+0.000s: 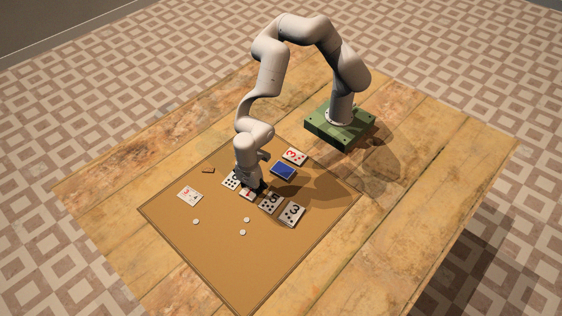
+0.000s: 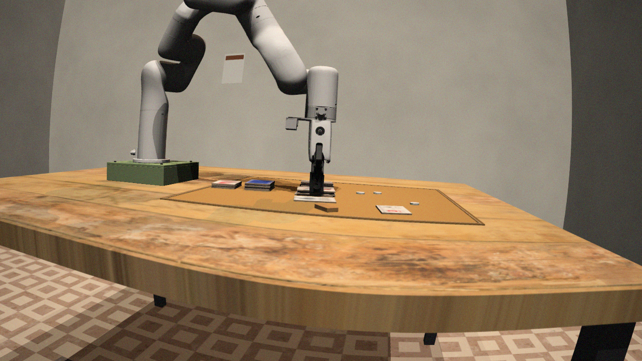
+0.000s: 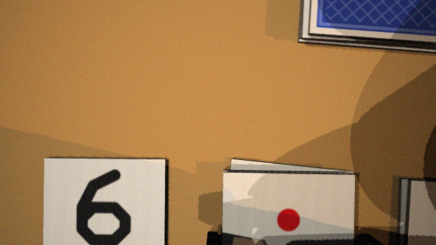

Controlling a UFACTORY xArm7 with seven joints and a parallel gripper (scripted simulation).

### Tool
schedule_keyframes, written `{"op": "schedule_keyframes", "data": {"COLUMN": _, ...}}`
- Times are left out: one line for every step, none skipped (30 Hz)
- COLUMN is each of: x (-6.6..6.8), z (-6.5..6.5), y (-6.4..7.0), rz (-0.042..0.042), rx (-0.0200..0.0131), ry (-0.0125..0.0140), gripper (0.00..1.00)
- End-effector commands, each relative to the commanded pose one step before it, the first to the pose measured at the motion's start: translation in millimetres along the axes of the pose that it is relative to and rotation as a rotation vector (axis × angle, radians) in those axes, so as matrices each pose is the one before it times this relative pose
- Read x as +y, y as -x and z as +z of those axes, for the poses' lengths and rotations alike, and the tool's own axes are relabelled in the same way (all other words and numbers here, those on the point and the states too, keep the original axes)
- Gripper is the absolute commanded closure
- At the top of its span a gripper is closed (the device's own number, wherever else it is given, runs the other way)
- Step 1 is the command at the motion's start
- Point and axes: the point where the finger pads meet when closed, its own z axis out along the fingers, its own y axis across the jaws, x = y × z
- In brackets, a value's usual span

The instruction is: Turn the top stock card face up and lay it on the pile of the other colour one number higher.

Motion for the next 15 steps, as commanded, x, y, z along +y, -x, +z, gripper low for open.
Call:
{"op": "schedule_keyframes", "data": {"x": -0.42, "z": 0.19, "y": 1.83, "rz": -0.0001, "rx": -0.00464, "ry": -0.00146, "gripper": 0.26}}
{"op": "schedule_keyframes", "data": {"x": 0.0, "z": 0.74, "y": 0.0, "rz": 0.0, "rx": 0.0, "ry": 0.0, "gripper": 0.26}}
{"op": "schedule_keyframes", "data": {"x": 0.0, "z": 0.58, "y": 0.0, "rz": 0.0, "rx": 0.0, "ry": 0.0, "gripper": 0.26}}
{"op": "schedule_keyframes", "data": {"x": 0.0, "z": 0.37, "y": 0.0, "rz": 0.0, "rx": 0.0, "ry": 0.0, "gripper": 0.26}}
{"op": "schedule_keyframes", "data": {"x": 0.0, "z": 0.16, "y": 0.0, "rz": 0.0, "rx": 0.0, "ry": 0.0, "gripper": 0.26}}
{"op": "schedule_keyframes", "data": {"x": 0.0, "z": 0.03, "y": 0.0, "rz": 0.0, "rx": 0.0, "ry": 0.0, "gripper": 0.26}}
{"op": "schedule_keyframes", "data": {"x": 0.0, "z": 0.0, "y": 0.0, "rz": 0.0, "rx": 0.0, "ry": 0.0, "gripper": 0.26}}
{"op": "schedule_keyframes", "data": {"x": 0.0, "z": 0.0, "y": 0.0, "rz": 0.0, "rx": 0.0, "ry": 0.0, "gripper": 0.26}}
{"op": "schedule_keyframes", "data": {"x": 0.0, "z": 0.0, "y": 0.0, "rz": 0.0, "rx": 0.0, "ry": 0.0, "gripper": 0.26}}
{"op": "schedule_keyframes", "data": {"x": 0.0, "z": 0.0, "y": 0.0, "rz": 0.0, "rx": 0.0, "ry": 0.0, "gripper": 0.26}}
{"op": "schedule_keyframes", "data": {"x": 0.0, "z": 0.0, "y": 0.0, "rz": 0.0, "rx": 0.0, "ry": 0.0, "gripper": 0.26}}
{"op": "schedule_keyframes", "data": {"x": 0.0, "z": 0.0, "y": 0.0, "rz": 0.0, "rx": 0.0, "ry": 0.0, "gripper": 0.26}}
{"op": "schedule_keyframes", "data": {"x": 0.0, "z": 0.0, "y": 0.0, "rz": 0.0, "rx": 0.0, "ry": 0.0, "gripper": 0.26}}
{"op": "schedule_keyframes", "data": {"x": 0.0, "z": 0.0, "y": 0.0, "rz": 0.0, "rx": 0.0, "ry": 0.0, "gripper": 0.26}}
{"op": "schedule_keyframes", "data": {"x": 0.0, "z": 0.0, "y": 0.0, "rz": 0.0, "rx": 0.0, "ry": 0.0, "gripper": 0.26}}
